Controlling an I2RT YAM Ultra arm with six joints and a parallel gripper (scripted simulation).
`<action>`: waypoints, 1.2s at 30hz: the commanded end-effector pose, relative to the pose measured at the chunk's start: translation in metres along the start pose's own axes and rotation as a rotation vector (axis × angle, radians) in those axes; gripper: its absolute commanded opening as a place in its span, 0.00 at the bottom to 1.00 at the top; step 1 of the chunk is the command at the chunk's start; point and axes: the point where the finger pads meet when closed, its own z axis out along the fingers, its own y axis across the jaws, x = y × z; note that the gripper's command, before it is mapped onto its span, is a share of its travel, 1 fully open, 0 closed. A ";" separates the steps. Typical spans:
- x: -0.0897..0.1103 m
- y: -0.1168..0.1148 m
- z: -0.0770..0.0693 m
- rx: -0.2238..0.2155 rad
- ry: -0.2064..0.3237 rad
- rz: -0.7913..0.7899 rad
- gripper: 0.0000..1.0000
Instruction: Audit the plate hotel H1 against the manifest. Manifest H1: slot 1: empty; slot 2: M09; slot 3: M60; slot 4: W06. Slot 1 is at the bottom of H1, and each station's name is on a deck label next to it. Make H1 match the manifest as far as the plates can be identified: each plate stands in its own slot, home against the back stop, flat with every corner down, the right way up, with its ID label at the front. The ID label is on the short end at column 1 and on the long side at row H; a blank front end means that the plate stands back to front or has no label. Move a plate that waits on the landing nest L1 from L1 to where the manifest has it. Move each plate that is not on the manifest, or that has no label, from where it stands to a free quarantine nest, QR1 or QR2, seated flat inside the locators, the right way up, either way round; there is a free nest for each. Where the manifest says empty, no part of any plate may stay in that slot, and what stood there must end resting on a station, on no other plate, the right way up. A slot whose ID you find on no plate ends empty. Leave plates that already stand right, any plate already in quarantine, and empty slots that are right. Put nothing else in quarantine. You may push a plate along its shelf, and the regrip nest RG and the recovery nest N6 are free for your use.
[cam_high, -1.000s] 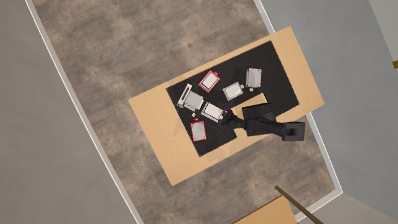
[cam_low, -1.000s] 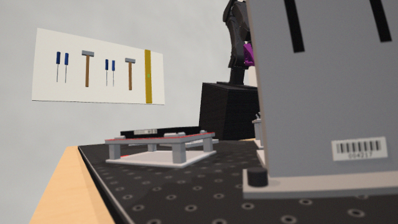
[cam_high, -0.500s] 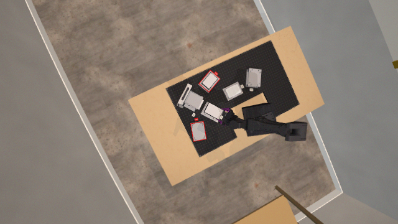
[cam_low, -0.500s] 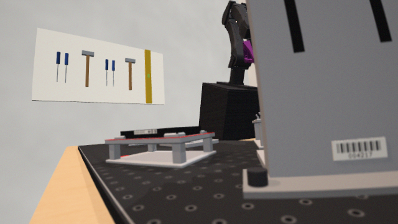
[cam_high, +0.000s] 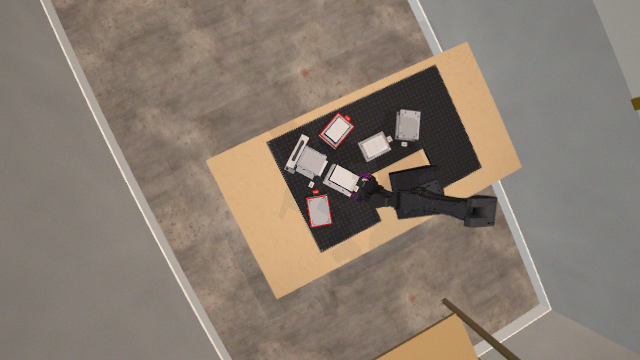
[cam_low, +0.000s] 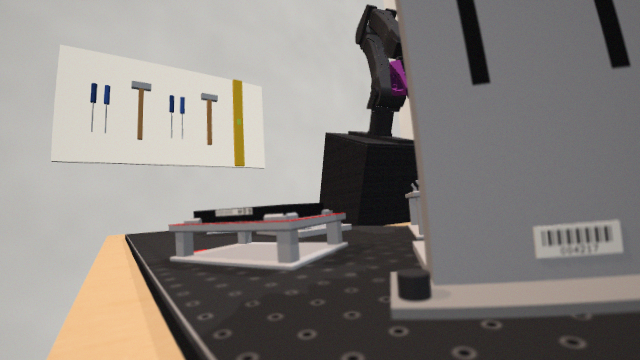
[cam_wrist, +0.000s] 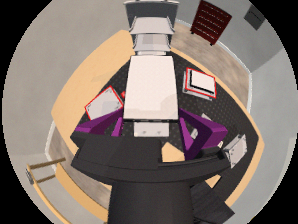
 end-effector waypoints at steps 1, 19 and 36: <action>-0.002 0.000 -0.003 0.004 0.004 -0.002 0.86; -0.013 0.000 -0.014 0.004 0.004 -0.002 0.86; -0.023 0.000 -0.025 0.004 0.004 -0.002 0.86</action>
